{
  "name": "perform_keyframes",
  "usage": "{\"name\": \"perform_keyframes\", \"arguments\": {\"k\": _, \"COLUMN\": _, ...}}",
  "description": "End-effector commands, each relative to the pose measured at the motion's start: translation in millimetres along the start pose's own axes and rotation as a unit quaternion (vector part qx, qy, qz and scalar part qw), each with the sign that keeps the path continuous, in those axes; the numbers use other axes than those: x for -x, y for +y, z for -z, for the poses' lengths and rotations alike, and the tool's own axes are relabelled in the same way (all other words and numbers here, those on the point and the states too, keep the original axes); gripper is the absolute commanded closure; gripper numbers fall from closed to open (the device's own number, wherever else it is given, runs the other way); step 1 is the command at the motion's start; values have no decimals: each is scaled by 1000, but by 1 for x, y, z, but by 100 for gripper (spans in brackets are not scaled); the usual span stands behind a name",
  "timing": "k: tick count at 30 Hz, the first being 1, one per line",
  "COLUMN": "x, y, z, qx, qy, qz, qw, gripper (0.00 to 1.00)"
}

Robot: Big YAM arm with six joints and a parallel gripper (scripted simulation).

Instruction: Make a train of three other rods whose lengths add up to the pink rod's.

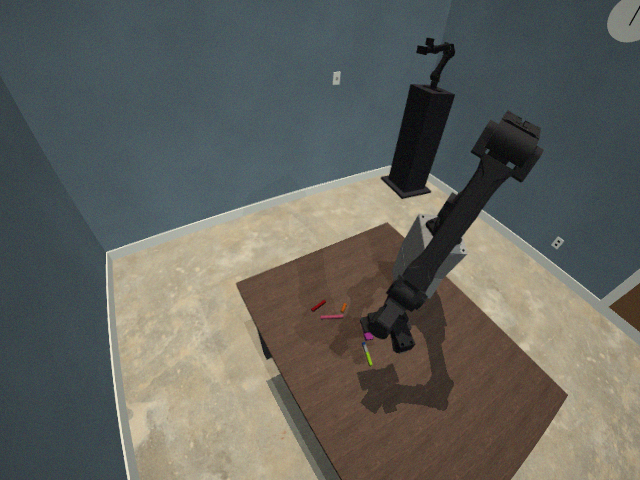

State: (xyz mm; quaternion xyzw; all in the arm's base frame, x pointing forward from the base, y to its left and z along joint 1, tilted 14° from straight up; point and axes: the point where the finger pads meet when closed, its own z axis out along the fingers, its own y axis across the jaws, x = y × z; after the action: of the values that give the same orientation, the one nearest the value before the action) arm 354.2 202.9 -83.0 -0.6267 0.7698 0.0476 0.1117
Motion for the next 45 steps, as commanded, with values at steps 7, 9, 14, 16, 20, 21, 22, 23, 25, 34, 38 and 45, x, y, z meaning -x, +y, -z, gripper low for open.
{"name": "perform_keyframes", "arguments": {"k": 7, "x": 0, "y": 0, "z": -1, "qx": 6, "qy": 2, "qz": 3, "qw": 1000, "gripper": 0}}
{"name": "perform_keyframes", "arguments": {"k": 9, "x": 0, "y": 0, "z": -1, "qx": 6, "qy": 2, "qz": 3, "qw": 1000, "gripper": 0}}
{"name": "perform_keyframes", "arguments": {"k": 14, "x": 0, "y": 0, "z": -1, "qx": 6, "qy": 2, "qz": 3, "qw": 1000, "gripper": 0}}
{"name": "perform_keyframes", "arguments": {"k": 16, "x": 0, "y": 0, "z": -1, "qx": 6, "qy": 2, "qz": 3, "qw": 1000, "gripper": 0}}
{"name": "perform_keyframes", "arguments": {"k": 20, "x": 0, "y": 0, "z": -1, "qx": 6, "qy": 2, "qz": 3, "qw": 1000, "gripper": 0}}
{"name": "perform_keyframes", "arguments": {"k": 21, "x": 0, "y": 0, "z": -1, "qx": 6, "qy": 2, "qz": 3, "qw": 1000, "gripper": 0}}
{"name": "perform_keyframes", "arguments": {"k": 22, "x": 0, "y": 0, "z": -1, "qx": 6, "qy": 2, "qz": 3, "qw": 1000, "gripper": 0}}
{"name": "perform_keyframes", "arguments": {"k": 23, "x": 0, "y": 0, "z": -1, "qx": 6, "qy": 2, "qz": 3, "qw": 1000, "gripper": 0}}
{"name": "perform_keyframes", "arguments": {"k": 25, "x": 0, "y": 0, "z": -1, "qx": 6, "qy": 2, "qz": 3, "qw": 1000, "gripper": 0}}
{"name": "perform_keyframes", "arguments": {"k": 34, "x": 0, "y": 0, "z": -1, "qx": 6, "qy": 2, "qz": 3, "qw": 1000, "gripper": 0}}
{"name": "perform_keyframes", "arguments": {"k": 38, "x": 0, "y": 0, "z": -1, "qx": 6, "qy": 2, "qz": 3, "qw": 1000, "gripper": 0}}
{"name": "perform_keyframes", "arguments": {"k": 45, "x": 0, "y": 0, "z": -1, "qx": 6, "qy": 2, "qz": 3, "qw": 1000, "gripper": 0}}
